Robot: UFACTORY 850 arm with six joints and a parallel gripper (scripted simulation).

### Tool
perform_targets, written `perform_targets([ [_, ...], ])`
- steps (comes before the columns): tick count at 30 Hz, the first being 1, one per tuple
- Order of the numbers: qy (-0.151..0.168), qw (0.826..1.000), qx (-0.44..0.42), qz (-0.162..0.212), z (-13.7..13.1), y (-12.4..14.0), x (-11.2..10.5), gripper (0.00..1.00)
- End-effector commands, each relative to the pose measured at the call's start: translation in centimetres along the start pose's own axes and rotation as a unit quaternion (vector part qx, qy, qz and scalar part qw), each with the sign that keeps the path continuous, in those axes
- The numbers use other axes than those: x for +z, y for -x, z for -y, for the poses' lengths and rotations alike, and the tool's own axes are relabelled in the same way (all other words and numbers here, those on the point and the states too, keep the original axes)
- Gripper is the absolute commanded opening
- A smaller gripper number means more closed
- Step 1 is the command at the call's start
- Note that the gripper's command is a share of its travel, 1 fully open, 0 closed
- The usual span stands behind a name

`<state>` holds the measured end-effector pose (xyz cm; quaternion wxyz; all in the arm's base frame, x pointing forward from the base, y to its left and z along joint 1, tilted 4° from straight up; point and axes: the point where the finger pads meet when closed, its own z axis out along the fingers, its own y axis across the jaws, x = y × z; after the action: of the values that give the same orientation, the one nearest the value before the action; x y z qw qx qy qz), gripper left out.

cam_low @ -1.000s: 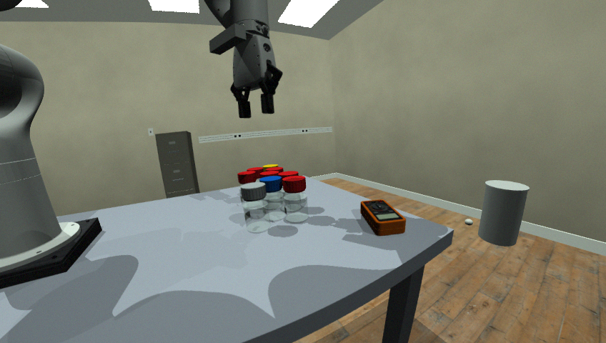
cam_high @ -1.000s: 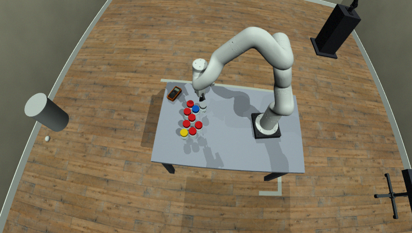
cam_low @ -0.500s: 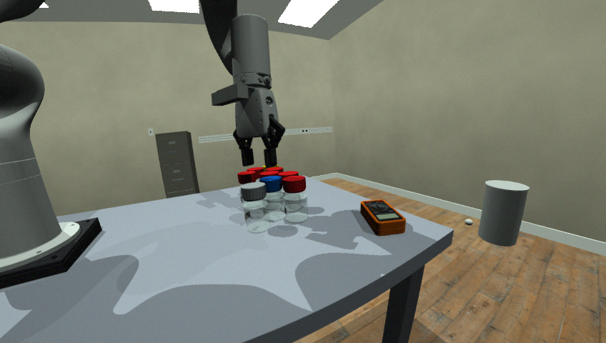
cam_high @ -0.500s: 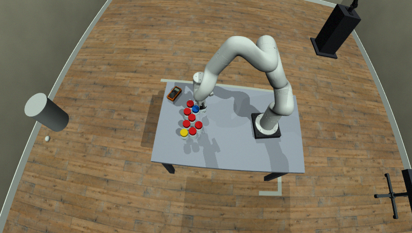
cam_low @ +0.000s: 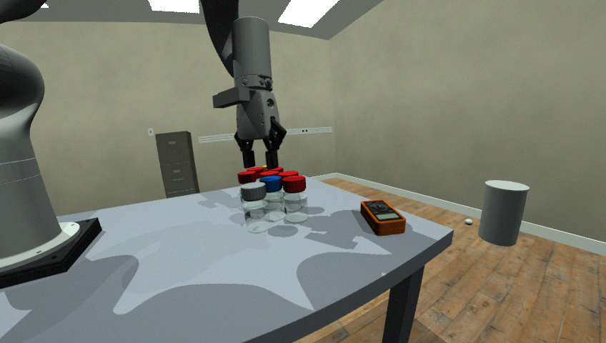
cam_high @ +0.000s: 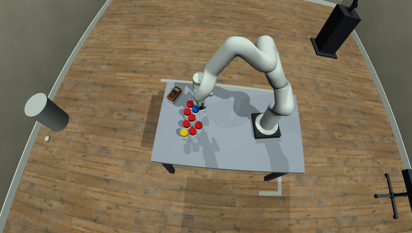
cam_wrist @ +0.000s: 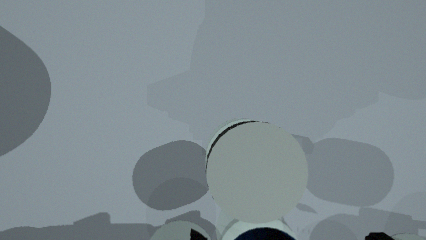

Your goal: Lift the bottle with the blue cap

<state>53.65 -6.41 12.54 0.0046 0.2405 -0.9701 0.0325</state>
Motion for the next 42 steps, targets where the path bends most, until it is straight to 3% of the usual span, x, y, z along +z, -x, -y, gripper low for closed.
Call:
perform_targets([
  [1,-0.001,1.000,0.000,0.001,0.1,0.1,0.0,0.79],
  [19,0.000,1.000,0.000,0.001,0.0,0.1,2.2,0.79],
  [42,-0.001,1.000,0.000,0.001,0.1,0.1,8.2,0.79],
])
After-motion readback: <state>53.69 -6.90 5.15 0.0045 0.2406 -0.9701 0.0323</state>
